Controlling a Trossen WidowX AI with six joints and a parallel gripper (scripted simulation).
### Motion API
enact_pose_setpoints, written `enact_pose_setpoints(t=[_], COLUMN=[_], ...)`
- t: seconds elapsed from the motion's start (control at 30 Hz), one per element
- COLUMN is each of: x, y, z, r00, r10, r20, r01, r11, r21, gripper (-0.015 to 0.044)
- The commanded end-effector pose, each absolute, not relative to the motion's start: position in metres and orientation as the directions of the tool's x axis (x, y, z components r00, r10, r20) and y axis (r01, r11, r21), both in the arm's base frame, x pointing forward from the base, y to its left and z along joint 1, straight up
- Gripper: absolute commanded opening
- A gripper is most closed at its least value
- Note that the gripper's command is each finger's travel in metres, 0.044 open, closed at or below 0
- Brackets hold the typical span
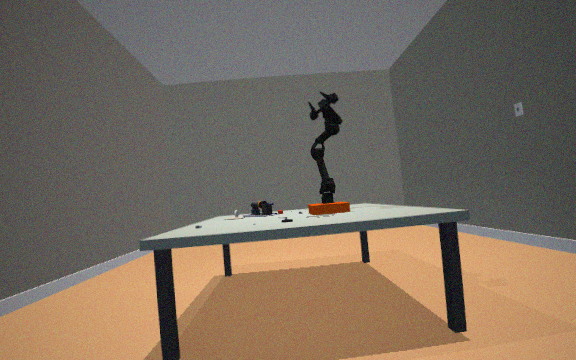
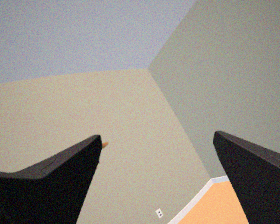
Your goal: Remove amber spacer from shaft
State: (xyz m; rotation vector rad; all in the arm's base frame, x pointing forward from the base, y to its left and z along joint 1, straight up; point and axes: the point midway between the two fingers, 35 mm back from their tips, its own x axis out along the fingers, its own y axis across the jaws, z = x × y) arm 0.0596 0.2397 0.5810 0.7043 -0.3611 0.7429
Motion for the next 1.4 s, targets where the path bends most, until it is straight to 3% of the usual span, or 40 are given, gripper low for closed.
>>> enact_pose_setpoints(t=[0.0,0.13,0.3,0.67,0.83,1.03,1.2,1.37], x=[0.06,0.074,0.115,0.2,0.256,0.321,0.365,0.393], y=[0.24,0.251,0.272,0.284,0.271,0.234,0.186,0.125], z=[0.581,0.569,0.536,0.476,0.43,0.368,0.31,0.254], r00=[0.692,0.713,0.772,0.87,0.929,0.985,0.998,0.965], r10=[0.49,0.479,0.442,0.35,0.277,0.15,0.01,-0.146], r20=[0.531,0.513,0.456,0.348,0.245,0.09,-0.064,-0.217], r01=[-0.719,-0.682,-0.526,-0.199,-0.03,0.032,-0.063,-0.252], r11=[0.53,0.644,0.848,0.894,0.716,0.351,-0.005,-0.3], r21=[0.448,0.347,0.067,-0.402,-0.698,-0.936,-0.998,-0.92], gripper=[0.0426,0.044,0.044,0.044,0.044,0.044,0.044,0.044])
